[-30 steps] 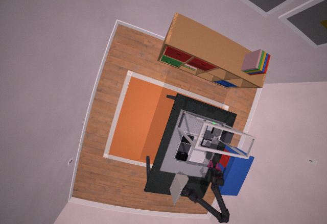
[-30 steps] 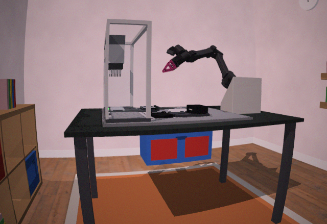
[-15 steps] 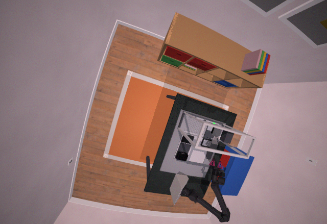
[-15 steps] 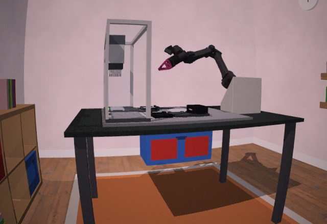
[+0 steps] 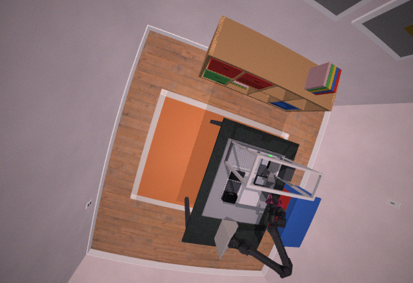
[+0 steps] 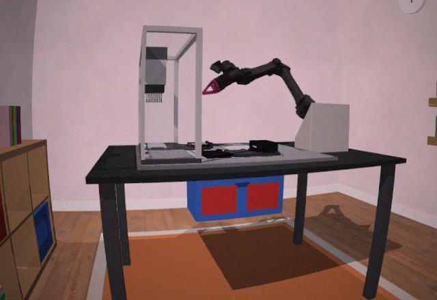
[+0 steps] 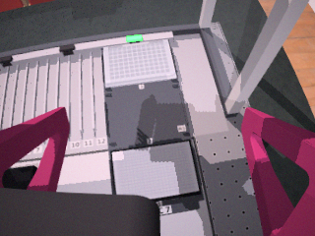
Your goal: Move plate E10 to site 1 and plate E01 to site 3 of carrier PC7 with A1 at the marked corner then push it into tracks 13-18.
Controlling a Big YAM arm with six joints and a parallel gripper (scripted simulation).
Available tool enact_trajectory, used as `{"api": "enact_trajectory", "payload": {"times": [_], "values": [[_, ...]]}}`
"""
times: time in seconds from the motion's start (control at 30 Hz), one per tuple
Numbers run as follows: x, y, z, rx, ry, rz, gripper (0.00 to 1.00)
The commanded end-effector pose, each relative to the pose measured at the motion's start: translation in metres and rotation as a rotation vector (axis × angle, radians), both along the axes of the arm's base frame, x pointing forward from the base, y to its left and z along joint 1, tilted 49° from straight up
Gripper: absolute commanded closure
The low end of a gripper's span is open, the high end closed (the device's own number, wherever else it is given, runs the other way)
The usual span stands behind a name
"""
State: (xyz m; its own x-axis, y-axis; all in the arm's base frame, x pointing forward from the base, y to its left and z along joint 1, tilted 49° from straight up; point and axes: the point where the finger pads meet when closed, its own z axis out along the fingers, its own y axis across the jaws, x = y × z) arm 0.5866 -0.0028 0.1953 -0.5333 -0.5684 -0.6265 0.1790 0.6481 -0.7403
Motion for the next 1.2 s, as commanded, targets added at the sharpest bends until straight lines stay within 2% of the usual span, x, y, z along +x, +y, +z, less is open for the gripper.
{"api": "enact_trajectory", "payload": {"times": [0.0,0.17,0.3,0.37,0.87,0.93,1.17], "values": [[0.028,-0.004,0.021,-0.001,-0.054,-0.005,0.0],[0.046,-0.004,0.014,-0.006,-0.025,-0.005,0.0],[0.062,-0.005,0.013,-0.006,-0.025,-0.005,0.0],[0.062,-0.005,0.013,-0.006,-0.025,-0.005,0.0],[0.121,-0.006,0.008,-0.007,-0.025,-0.005,0.0],[0.121,-0.006,0.008,-0.007,-0.025,-0.005,0.0],[0.148,-0.006,0.007,-0.007,-0.026,-0.005,0.0]]}}
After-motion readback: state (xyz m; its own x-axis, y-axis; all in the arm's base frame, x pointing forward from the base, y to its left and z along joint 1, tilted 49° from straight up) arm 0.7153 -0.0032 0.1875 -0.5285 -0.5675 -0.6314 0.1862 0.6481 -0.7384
